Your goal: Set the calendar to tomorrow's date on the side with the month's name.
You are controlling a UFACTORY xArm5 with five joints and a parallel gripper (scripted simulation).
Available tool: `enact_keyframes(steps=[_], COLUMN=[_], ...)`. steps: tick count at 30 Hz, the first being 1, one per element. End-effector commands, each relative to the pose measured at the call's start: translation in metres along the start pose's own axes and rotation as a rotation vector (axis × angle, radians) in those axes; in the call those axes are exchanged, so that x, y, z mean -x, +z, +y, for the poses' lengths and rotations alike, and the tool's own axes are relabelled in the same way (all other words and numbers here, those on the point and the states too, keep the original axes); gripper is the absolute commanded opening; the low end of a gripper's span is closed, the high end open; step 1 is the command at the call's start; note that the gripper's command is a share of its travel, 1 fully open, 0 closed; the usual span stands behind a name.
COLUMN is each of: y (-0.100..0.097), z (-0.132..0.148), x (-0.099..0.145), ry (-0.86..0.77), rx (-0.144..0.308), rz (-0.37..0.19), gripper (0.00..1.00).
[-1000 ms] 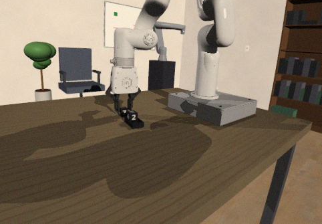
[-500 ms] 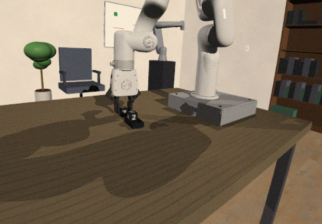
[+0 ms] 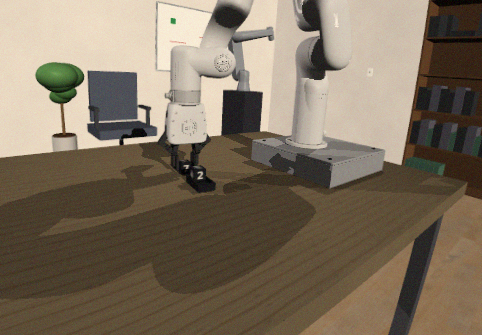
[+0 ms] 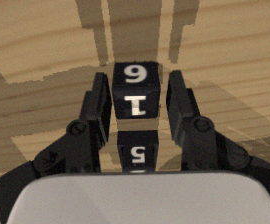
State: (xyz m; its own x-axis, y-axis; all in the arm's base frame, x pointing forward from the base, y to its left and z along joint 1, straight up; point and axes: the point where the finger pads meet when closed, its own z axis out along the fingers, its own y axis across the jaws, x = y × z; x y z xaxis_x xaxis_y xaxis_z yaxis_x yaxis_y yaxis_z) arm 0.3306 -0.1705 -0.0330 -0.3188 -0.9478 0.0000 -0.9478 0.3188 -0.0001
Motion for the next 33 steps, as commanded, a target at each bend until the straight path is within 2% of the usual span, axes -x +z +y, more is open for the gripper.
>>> enact_keyframes(steps=[1, 14, 15, 33], y=[-0.0008, -0.0008, -0.0008, -0.0008], z=[-0.0012, -0.0012, -0.0012, -0.0012], x=[-0.0002, -0.0002, -0.0002, -0.0002], ry=[0.000, 0.000, 0.000, 0.000], rx=[-0.003, -0.003, -0.003, -0.003], rz=[0.000, 0.000, 0.000, 0.000], gripper=[0.47, 0.47, 0.27, 0.27])
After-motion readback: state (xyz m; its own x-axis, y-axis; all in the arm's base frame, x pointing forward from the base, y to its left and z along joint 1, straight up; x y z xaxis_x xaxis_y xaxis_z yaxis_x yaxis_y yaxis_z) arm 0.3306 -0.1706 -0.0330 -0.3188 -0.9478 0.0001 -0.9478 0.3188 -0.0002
